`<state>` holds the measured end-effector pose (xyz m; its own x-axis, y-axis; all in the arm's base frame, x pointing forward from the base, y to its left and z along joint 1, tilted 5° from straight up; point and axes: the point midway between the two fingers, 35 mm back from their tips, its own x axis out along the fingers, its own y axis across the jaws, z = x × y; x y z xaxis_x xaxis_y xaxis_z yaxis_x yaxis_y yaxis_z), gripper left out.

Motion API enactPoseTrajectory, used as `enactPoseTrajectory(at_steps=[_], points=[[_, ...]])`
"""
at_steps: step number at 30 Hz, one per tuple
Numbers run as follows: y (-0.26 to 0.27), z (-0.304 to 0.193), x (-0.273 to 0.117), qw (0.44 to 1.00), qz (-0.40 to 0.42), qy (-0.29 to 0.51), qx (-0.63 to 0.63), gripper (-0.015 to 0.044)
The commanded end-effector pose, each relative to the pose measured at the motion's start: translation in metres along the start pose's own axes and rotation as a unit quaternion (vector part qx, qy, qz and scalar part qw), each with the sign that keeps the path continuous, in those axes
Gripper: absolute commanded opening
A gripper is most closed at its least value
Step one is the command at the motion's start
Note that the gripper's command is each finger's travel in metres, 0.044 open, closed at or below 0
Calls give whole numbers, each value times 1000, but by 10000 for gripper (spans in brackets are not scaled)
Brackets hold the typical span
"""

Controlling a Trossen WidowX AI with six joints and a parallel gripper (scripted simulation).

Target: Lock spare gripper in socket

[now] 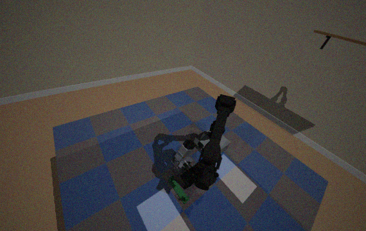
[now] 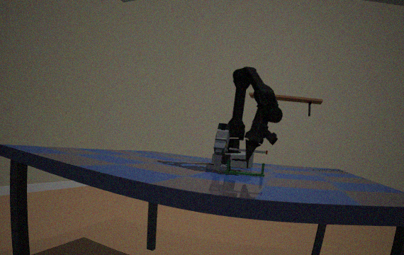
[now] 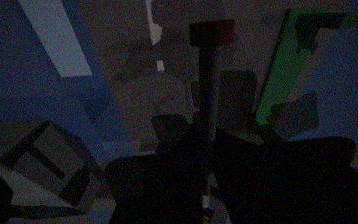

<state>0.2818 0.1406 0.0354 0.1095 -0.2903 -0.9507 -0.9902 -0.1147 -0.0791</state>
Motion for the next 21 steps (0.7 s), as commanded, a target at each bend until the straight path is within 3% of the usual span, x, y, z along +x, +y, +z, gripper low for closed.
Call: enactPoseTrajectory(at_steps=[1, 21], points=[[-1, -3, -2, 1000, -1, -1, -2, 0], [0, -15, 2, 1000, -1, -1, -1, 0]])
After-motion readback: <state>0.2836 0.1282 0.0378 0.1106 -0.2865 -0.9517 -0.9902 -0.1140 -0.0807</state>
